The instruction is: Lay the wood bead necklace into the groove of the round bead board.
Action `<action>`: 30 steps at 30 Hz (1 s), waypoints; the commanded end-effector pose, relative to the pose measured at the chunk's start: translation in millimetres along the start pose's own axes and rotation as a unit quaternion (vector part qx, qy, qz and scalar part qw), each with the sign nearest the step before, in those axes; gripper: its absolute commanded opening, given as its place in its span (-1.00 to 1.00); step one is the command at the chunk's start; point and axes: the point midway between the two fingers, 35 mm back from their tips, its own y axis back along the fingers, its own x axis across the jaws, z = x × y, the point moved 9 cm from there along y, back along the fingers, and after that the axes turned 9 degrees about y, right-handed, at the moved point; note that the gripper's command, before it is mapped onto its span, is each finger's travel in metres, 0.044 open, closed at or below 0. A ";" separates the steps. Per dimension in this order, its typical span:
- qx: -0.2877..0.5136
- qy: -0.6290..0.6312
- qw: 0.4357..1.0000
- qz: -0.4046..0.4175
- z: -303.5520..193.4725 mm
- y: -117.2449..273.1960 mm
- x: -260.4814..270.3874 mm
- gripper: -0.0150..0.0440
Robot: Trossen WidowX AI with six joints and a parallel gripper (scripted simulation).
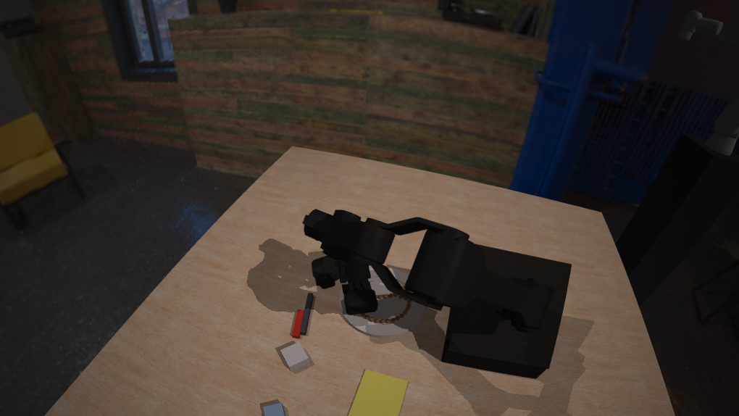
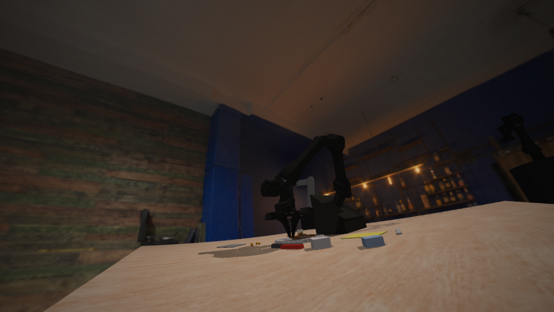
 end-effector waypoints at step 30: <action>0.001 -0.002 1.000 0.003 0.0 2.6 -0.4 1.00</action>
